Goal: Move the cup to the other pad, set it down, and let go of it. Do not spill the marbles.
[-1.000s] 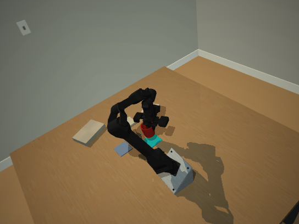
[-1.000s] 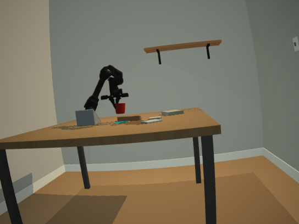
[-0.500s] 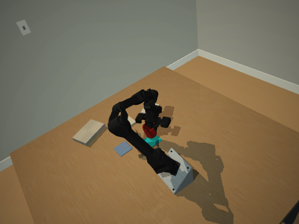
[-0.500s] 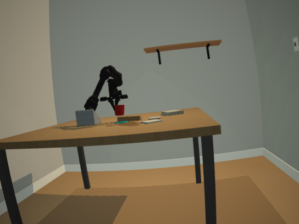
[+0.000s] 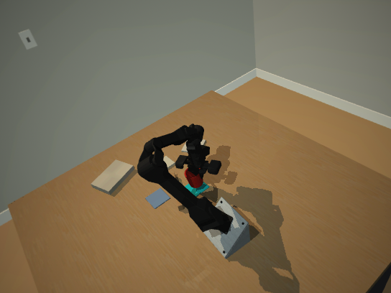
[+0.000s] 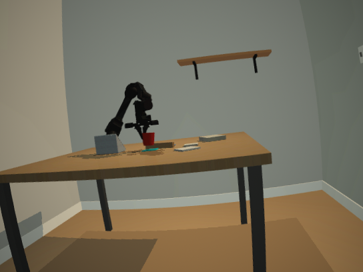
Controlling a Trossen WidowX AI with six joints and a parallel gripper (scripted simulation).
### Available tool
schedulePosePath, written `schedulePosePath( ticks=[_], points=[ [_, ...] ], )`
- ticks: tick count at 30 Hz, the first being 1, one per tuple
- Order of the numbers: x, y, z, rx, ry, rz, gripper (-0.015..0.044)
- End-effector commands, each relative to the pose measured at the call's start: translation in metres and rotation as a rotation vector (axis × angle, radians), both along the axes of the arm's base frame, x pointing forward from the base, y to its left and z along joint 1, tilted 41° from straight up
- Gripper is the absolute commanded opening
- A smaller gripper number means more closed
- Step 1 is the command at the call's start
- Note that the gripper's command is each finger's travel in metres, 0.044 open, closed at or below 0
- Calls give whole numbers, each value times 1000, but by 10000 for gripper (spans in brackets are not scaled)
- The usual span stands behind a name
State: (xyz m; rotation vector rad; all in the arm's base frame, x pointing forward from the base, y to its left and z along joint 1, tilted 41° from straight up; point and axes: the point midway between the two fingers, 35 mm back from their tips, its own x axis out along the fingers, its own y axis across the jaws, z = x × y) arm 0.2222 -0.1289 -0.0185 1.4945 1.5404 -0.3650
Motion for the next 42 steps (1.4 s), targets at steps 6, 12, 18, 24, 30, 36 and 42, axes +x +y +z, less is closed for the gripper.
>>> schedulePosePath(
  ticks=[6, 12, 18, 24, 30, 36, 42],
  points=[
    [3, 9, -11, 4, -2, -6, 0],
    [4, 15, -16, 5, -3, -6, 0],
    [3, 13, -15, 2, 0, 1, 0],
    [3, 13, -15, 2, 0, 1, 0],
    [3, 13, -15, 2, 0, 1, 105],
    [3, 13, -15, 2, 0, 1, 128],
    [2, 11, -12, 2, 0, 0, 128]
  ],
)
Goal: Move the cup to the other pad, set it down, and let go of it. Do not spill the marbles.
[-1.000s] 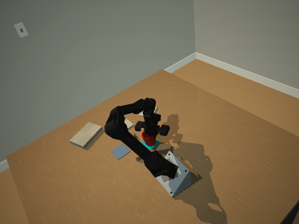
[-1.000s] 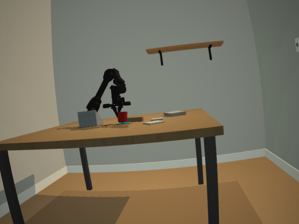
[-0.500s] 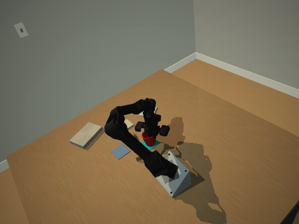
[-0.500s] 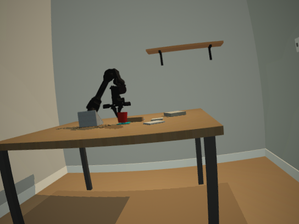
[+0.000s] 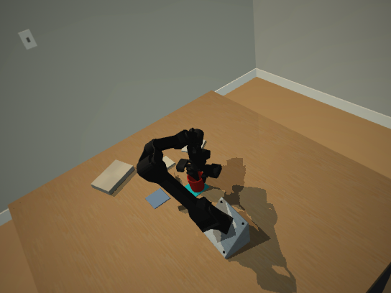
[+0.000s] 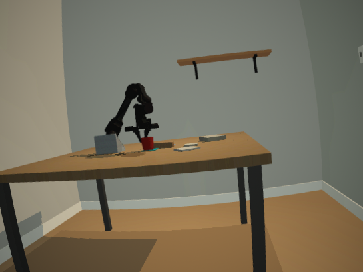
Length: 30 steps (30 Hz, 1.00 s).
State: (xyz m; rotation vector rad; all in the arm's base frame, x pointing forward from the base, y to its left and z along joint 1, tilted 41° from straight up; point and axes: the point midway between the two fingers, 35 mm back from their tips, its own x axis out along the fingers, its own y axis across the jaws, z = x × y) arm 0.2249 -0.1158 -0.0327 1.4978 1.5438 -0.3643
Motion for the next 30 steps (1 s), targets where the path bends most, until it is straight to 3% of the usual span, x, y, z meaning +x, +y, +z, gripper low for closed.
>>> schedulePosePath(
  ticks=[1, 30],
  points=[
    [-1, -3, 3, -2, -2, 0, 128],
    [-8, -29, 38, 0, -4, -5, 128]
  ],
)
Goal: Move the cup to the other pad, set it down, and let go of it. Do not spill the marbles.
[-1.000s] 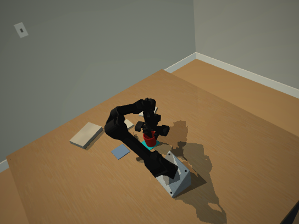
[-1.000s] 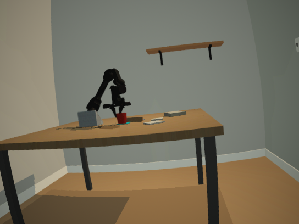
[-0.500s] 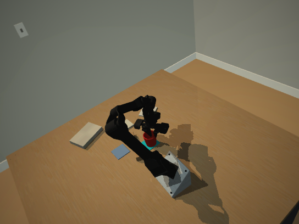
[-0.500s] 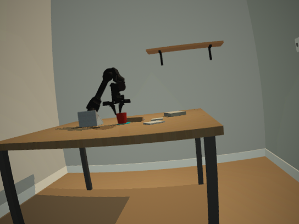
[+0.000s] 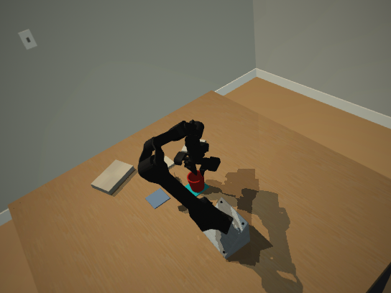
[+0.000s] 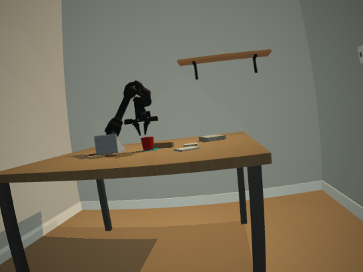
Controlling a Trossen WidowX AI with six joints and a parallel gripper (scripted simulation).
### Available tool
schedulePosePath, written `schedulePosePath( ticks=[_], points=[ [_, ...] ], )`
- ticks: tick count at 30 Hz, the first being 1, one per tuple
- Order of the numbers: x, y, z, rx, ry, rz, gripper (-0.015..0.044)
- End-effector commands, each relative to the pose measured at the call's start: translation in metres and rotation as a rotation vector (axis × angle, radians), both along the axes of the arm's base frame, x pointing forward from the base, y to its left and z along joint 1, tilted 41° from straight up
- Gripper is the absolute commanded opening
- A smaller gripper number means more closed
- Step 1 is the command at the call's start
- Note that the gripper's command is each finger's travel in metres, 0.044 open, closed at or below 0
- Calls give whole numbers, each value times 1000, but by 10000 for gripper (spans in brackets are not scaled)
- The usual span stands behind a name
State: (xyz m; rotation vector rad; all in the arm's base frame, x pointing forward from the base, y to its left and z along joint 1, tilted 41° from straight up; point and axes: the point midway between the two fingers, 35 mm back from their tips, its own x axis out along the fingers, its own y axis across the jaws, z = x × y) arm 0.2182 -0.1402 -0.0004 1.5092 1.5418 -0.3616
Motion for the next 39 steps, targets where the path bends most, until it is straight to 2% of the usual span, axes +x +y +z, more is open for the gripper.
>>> schedulePosePath(
  ticks=[1, 3, 15, 31, 39],
  points=[
    [-1, -4, 6, -8, -3, 1, 128],
    [-1, -4, 6, -8, -3, 1, 128],
    [-1, -6, 7, -2, -1, -1, 440],
    [-8, -40, 49, -9, -2, 1, 440],
    [-7, -39, 50, -5, -3, -3, 440]
  ],
)
